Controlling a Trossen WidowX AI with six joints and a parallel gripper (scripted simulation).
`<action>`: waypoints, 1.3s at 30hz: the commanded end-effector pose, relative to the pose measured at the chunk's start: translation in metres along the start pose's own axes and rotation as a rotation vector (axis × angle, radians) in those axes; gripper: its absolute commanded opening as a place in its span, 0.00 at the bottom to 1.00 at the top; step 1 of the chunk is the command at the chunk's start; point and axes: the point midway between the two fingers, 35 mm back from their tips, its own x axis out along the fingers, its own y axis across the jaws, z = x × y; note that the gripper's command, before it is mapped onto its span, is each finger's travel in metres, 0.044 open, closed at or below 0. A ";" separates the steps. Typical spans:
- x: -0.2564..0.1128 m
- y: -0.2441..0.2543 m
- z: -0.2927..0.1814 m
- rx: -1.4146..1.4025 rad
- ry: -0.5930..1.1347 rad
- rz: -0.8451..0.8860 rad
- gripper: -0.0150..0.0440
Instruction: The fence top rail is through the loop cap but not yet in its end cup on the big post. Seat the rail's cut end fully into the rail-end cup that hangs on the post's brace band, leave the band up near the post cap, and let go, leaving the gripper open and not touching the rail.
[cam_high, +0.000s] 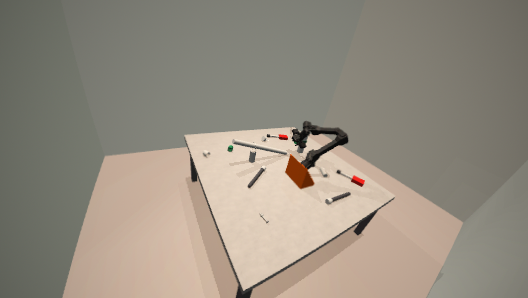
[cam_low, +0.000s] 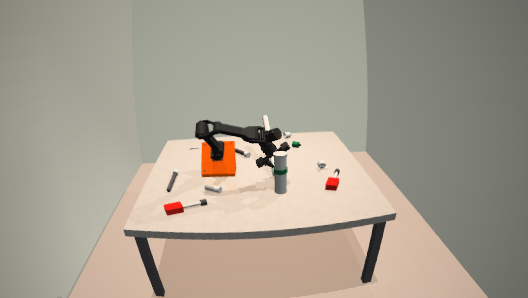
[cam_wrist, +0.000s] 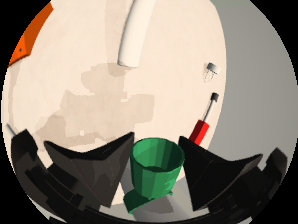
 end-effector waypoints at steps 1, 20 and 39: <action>-0.004 -0.003 0.005 0.003 -0.001 0.005 0.88; -0.032 -0.020 0.044 0.101 -0.013 0.011 1.00; -0.085 -0.044 0.129 1.110 0.038 0.044 1.00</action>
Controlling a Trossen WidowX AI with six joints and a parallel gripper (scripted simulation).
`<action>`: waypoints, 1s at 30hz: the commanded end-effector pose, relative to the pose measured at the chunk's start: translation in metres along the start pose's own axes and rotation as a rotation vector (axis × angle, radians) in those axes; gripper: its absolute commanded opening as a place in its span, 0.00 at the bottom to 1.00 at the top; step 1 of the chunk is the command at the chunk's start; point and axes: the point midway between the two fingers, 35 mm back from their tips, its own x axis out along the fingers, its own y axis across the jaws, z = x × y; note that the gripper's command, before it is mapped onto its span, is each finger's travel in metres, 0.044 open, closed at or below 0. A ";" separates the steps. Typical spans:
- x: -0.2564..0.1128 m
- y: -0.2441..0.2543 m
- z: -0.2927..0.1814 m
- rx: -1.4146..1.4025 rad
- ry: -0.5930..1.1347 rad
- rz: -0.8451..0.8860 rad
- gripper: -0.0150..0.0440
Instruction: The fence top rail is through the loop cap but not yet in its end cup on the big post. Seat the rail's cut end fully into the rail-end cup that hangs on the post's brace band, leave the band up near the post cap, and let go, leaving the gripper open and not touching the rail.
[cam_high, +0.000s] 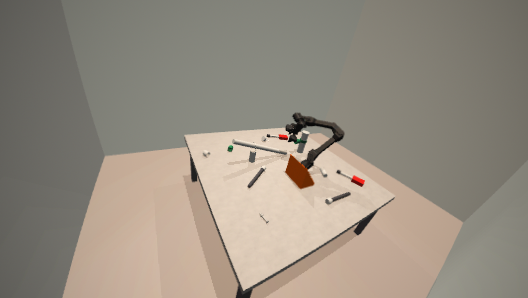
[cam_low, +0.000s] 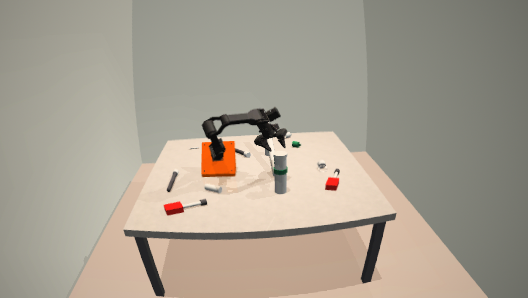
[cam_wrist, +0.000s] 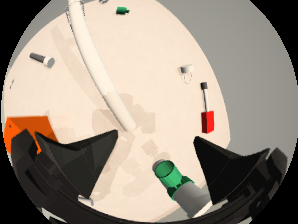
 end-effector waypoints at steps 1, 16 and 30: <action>-0.030 0.015 0.041 0.522 0.040 -0.030 1.00; -0.057 0.029 0.068 0.999 0.026 -0.106 1.00; -0.060 0.031 0.071 1.094 0.018 -0.117 1.00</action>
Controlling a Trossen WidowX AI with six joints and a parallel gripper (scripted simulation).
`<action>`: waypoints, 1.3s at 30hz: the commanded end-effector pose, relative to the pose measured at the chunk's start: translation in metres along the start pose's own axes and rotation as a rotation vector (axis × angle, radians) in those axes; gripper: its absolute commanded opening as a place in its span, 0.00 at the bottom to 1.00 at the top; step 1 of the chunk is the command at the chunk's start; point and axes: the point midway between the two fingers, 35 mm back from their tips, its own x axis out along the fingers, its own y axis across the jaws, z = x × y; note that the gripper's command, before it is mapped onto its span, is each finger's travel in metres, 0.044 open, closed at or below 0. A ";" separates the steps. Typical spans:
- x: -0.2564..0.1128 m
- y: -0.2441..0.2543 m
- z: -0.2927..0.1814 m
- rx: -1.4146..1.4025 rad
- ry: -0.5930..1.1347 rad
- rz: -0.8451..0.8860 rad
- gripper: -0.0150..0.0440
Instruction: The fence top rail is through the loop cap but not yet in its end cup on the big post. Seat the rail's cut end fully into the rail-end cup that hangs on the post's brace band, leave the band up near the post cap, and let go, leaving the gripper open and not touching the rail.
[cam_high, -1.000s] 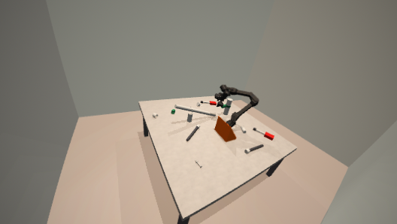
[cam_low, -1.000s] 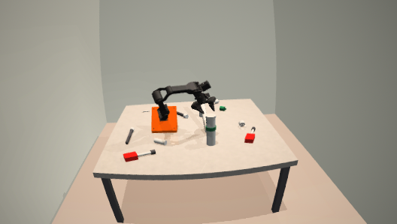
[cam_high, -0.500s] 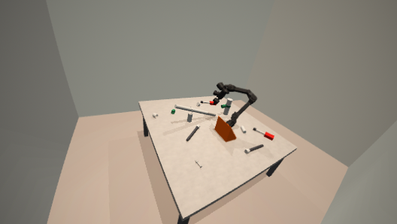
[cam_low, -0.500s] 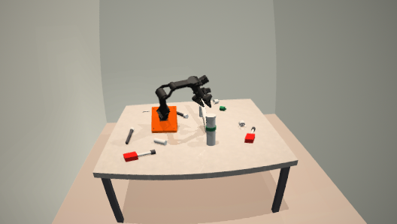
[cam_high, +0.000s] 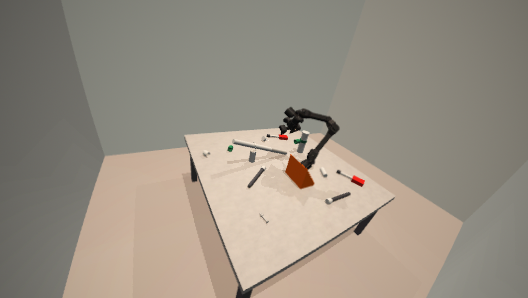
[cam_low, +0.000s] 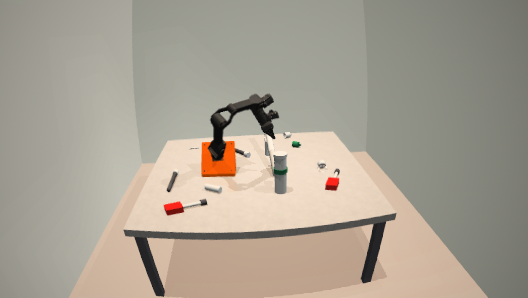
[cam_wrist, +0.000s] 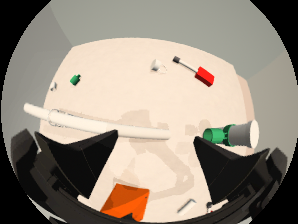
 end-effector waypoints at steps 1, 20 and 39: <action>-0.009 0.008 0.004 0.163 -0.016 -0.028 1.00; 0.031 0.039 0.005 0.937 0.252 -0.099 1.00; 0.064 0.063 -0.004 1.552 0.434 -0.349 1.00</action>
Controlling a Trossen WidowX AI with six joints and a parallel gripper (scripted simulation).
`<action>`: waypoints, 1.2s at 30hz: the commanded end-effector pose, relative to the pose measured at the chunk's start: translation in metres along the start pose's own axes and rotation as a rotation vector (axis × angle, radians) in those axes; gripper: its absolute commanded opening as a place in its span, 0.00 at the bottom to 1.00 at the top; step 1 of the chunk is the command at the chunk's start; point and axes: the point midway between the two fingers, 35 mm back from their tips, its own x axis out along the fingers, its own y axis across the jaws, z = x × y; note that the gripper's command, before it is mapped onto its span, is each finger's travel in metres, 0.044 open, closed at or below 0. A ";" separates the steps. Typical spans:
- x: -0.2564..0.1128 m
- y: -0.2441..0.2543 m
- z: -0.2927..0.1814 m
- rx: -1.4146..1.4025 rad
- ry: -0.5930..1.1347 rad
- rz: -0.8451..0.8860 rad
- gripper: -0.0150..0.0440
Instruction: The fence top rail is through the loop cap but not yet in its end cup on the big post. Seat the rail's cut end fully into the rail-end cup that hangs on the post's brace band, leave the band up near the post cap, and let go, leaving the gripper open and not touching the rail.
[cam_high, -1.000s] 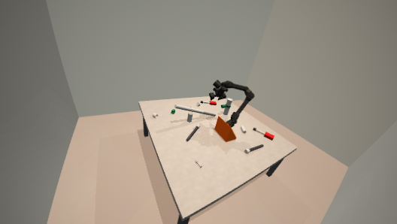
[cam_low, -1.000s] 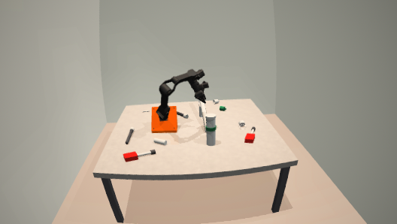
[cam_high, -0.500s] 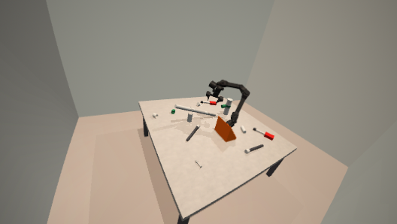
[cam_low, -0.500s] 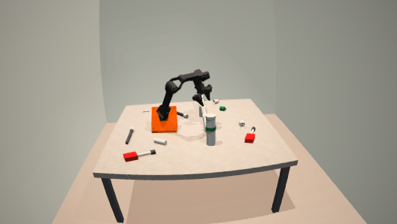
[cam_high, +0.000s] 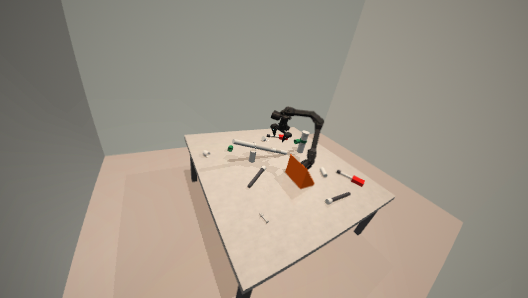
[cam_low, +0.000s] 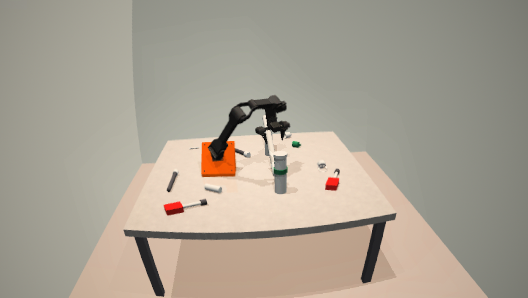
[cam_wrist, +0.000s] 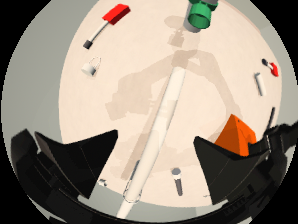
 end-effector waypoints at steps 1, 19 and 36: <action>0.016 0.004 -0.009 0.243 0.026 -0.101 1.00; 0.051 0.001 -0.010 0.243 0.024 -0.101 1.00; 0.070 -0.001 -0.010 0.243 0.024 -0.101 1.00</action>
